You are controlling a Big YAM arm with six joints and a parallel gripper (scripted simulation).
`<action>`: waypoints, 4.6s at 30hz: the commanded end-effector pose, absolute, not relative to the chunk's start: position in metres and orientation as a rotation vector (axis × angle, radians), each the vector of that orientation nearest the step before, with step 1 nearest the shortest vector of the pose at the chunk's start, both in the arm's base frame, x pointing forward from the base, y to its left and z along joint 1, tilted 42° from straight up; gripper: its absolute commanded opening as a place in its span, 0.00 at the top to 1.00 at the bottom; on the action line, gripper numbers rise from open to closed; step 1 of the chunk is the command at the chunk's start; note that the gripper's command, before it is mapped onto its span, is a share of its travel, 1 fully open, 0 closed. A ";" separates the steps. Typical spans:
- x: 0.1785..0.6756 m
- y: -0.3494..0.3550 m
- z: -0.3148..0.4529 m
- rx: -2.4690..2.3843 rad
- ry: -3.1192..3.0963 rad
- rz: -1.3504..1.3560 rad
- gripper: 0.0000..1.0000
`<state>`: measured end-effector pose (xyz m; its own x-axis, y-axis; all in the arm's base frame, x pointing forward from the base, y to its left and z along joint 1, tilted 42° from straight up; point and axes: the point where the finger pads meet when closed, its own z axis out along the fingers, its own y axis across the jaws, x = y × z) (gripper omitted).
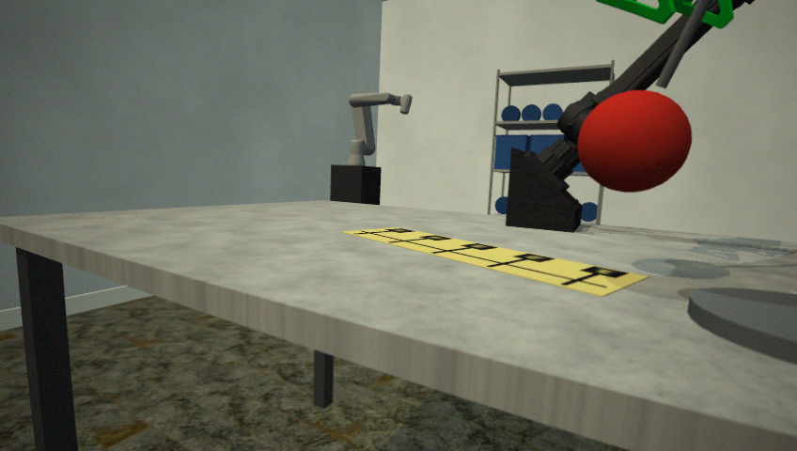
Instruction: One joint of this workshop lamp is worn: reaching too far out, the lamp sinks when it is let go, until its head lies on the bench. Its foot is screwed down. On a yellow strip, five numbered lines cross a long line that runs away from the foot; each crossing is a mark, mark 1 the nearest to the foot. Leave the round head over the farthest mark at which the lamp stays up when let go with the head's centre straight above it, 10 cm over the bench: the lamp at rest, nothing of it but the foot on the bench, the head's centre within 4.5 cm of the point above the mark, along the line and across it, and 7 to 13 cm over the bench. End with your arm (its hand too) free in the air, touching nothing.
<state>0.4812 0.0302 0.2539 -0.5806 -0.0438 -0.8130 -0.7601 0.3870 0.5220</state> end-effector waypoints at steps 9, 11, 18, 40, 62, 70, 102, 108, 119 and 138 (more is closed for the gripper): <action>0.482 0.022 0.256 -0.689 1.887 1.223 0.00; 0.482 0.024 0.256 -0.689 1.882 1.221 0.00; 0.482 0.027 0.257 -0.670 1.885 1.234 0.00; 0.483 0.019 0.255 -0.458 2.030 1.430 0.00; 0.483 0.019 0.255 -0.458 2.030 1.430 0.00; 0.483 0.019 0.255 -0.458 2.030 1.430 0.00; 0.483 0.019 0.255 -0.458 2.030 1.430 0.00; 0.483 0.019 0.255 -0.458 2.030 1.430 0.00; 0.483 0.019 0.255 -0.458 2.030 1.430 0.00; 0.483 0.019 0.255 -0.458 2.030 1.430 0.00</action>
<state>0.4812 0.0302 0.2539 -0.5806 -0.0438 -0.8130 -0.7601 0.3870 0.5220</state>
